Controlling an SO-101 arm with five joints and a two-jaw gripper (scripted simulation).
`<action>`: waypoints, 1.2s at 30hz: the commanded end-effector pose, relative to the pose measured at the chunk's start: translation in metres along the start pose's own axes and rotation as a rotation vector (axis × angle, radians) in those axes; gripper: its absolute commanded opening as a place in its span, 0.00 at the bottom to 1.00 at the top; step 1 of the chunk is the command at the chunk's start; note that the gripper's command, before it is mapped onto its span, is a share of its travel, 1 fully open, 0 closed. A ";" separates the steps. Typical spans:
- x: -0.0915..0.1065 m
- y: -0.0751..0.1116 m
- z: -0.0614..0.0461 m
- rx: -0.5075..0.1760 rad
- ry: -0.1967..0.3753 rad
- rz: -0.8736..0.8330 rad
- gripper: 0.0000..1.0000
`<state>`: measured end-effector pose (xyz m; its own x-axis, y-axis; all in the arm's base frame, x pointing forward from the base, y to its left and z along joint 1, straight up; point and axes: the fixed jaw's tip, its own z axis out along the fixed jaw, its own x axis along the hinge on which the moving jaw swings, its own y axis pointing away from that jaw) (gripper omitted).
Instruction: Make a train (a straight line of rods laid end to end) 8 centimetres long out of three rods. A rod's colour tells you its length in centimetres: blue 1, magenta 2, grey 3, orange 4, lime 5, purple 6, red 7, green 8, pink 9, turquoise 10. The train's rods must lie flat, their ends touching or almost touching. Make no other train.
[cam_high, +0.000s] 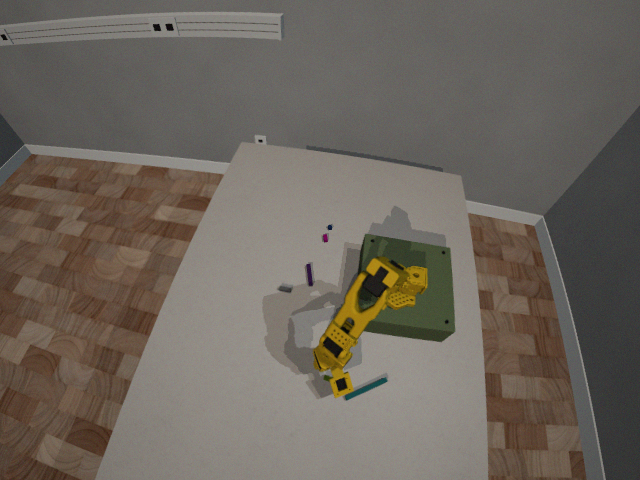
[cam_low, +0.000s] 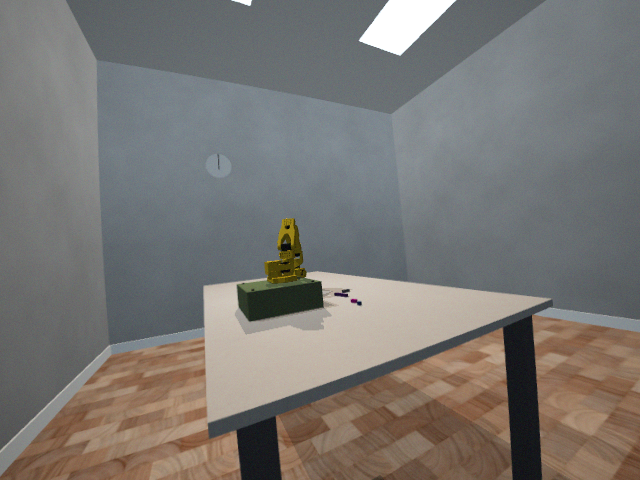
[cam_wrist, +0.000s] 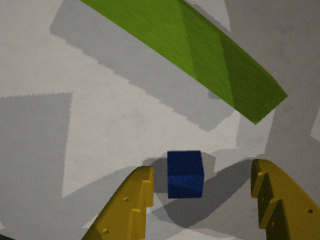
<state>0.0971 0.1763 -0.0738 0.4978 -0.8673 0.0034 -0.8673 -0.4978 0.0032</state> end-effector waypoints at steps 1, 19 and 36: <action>0.000 -0.002 0.002 0.004 -0.004 0.016 0.18; 0.000 -0.002 0.002 0.004 -0.004 0.016 0.10; 0.000 -0.002 0.002 0.004 -0.004 0.016 0.01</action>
<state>0.0971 0.1763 -0.0738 0.4978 -0.8673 0.0034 -0.8673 -0.4978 0.0032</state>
